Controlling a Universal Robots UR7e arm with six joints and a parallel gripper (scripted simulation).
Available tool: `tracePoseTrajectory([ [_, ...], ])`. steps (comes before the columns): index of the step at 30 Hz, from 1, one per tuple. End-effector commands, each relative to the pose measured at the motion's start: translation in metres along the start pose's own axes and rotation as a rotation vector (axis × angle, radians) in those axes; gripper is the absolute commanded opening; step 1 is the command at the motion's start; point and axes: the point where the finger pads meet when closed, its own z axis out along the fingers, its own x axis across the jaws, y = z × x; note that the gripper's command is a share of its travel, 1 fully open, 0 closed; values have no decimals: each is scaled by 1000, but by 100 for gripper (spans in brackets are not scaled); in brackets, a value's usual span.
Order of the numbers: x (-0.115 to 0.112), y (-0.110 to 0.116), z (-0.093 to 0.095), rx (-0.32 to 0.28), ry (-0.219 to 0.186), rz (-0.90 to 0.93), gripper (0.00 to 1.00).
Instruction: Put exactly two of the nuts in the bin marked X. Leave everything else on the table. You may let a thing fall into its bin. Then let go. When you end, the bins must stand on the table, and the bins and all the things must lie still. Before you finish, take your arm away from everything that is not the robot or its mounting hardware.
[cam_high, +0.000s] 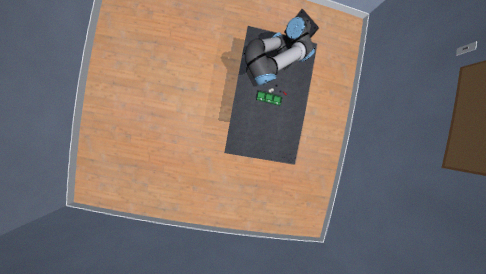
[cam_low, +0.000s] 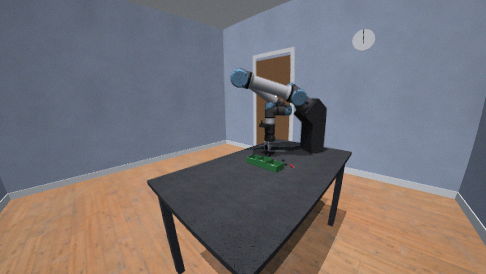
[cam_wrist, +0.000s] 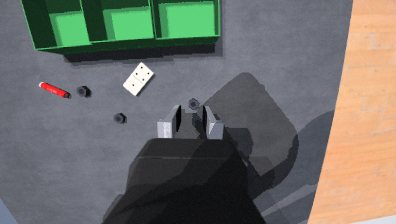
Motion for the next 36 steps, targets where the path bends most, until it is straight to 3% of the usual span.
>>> tracePoseTrajectory([
  [1, 1, -2, 23, 4, 3, -1, 64],
  [3, 1, -2, 23, 4, 3, -1, 64],
  [9, 2, -3, 47, 4, 3, -1, 64],
  [36, 2, -2, 59, 3, 3, 0, 64],
])
